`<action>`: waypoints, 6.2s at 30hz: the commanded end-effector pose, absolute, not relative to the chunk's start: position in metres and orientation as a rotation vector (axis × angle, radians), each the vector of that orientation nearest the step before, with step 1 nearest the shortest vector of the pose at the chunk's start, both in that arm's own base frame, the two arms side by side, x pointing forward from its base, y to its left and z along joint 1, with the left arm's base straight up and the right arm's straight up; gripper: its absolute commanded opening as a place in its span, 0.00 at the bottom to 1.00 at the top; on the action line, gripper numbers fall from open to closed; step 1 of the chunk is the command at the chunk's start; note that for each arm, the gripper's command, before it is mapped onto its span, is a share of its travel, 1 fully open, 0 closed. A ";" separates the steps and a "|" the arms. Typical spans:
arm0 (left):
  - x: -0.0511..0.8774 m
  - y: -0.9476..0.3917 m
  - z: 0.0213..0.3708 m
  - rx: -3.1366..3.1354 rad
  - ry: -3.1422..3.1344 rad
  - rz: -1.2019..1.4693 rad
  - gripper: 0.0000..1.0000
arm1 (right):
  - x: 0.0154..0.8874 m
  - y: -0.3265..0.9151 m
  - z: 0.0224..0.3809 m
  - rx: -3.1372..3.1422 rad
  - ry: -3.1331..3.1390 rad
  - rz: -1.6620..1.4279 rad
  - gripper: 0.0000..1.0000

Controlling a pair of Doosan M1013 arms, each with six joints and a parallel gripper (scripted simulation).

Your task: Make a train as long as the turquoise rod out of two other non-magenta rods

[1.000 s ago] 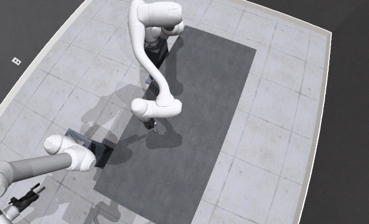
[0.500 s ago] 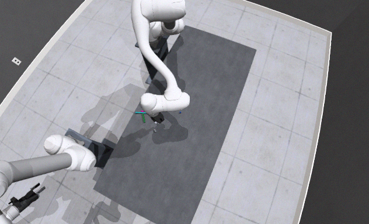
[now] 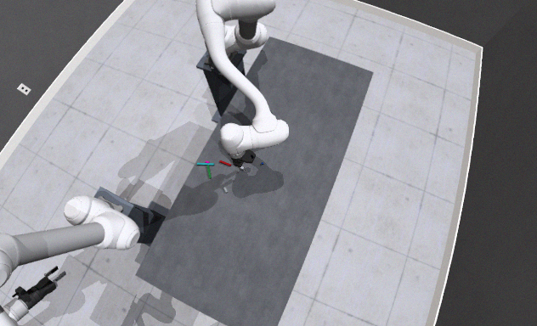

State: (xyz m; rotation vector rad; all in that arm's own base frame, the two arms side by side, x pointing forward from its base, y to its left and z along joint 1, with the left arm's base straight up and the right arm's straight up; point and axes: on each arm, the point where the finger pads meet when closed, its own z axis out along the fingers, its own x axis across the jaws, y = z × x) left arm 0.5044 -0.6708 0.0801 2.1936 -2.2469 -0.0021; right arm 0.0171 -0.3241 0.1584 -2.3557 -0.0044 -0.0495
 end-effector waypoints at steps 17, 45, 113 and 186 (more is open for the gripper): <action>0.505 -0.670 0.082 2.198 -2.244 0.003 1.00 | 0.017 -0.324 0.159 -2.357 -0.004 -0.050 1.00; 0.505 -0.670 0.082 2.198 -2.244 0.003 1.00 | 0.017 -0.324 0.159 -2.357 -0.004 -0.050 1.00; 0.378 -0.686 0.089 2.246 -2.196 0.003 0.54 | 0.017 -0.324 0.159 -2.357 -0.004 -0.050 1.00; 0.378 -0.686 0.037 2.246 -2.196 0.003 0.54 | 0.017 -0.324 0.159 -2.357 -0.004 -0.050 1.00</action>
